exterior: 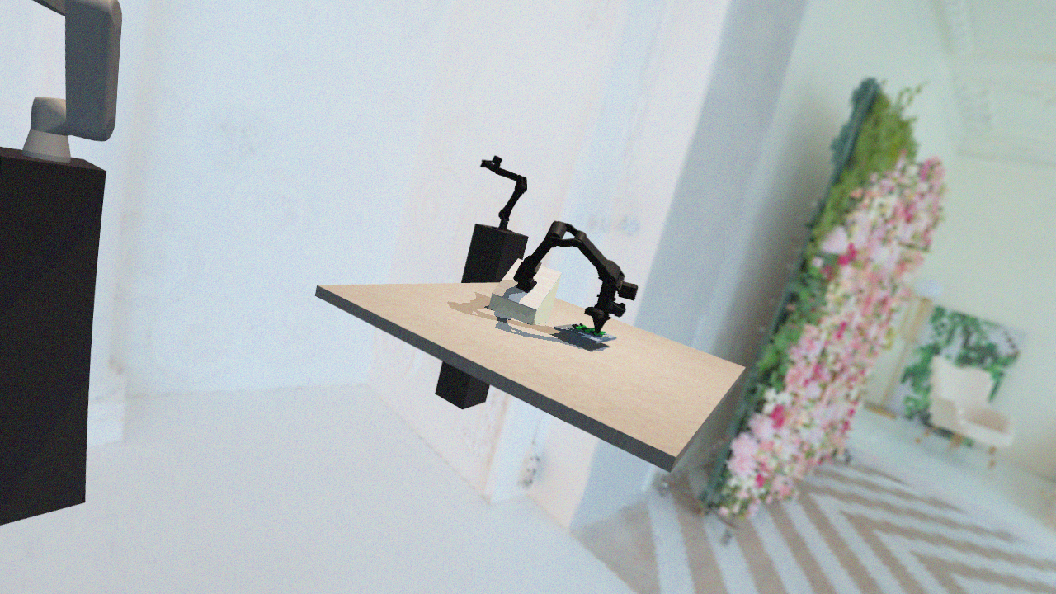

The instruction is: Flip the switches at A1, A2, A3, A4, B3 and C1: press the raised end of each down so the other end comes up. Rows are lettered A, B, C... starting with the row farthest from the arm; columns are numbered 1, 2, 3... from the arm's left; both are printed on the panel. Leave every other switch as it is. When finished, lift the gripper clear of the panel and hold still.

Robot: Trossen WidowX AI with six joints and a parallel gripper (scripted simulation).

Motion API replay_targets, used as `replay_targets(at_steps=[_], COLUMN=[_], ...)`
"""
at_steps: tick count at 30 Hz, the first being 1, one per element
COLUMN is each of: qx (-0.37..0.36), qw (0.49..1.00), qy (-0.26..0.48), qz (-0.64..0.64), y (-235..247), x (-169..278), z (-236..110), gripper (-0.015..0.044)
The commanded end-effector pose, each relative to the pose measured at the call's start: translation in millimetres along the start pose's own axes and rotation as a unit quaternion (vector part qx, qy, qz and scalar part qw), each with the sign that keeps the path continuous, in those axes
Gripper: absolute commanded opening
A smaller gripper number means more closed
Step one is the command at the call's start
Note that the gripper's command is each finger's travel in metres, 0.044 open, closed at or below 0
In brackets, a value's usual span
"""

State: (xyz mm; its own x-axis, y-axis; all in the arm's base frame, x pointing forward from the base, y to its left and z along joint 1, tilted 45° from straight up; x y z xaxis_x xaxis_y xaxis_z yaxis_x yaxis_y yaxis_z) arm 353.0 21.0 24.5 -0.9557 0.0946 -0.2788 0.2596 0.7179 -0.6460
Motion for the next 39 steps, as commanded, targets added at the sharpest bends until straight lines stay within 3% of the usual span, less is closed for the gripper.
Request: replay_targets(at_steps=[1,4,9,14,20,24,28,39], qx=[0.002,0.000,-0.002,-0.002,-0.003,-0.003,-0.005,-0.004], qw=[1.000,1.000,1.000,1.000,1.000,1.000,1.000,1.000], qy=[-0.002,-0.001,-0.013,-0.013,-0.012,-0.013,-0.024,-0.025], qz=[-0.002,0.000,-0.002,-0.002,-0.003,-0.003,-0.003,-0.003], y=[-0.4,0.2,-0.4,0.0,6.8,6.9,6.4,6.0], x=[-0.2,-0.1,3.5,5.5,63.6,65.6,66.5,66.5], z=[0.7,-3.1,-63.9,-63.9,-62.1,-59.9,-28.6,-15.3], gripper=[0.0000,0.0000,0.0000,0.0000,0.0000,0.0000,0.0000,0.0000])
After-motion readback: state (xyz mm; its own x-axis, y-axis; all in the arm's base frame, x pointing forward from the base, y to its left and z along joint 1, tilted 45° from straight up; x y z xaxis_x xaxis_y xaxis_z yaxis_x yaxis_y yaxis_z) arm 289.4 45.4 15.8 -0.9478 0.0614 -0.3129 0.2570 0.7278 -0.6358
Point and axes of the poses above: the point midway between the two fingers, 35 mm back from their tips, its own z axis out along the fingers, its own y axis across the jaws, x = y × z, the point moved 4 cm from there along -z, back along the fingers, and after that the axes turned 13 degrees about z, right-handed, at the moved point
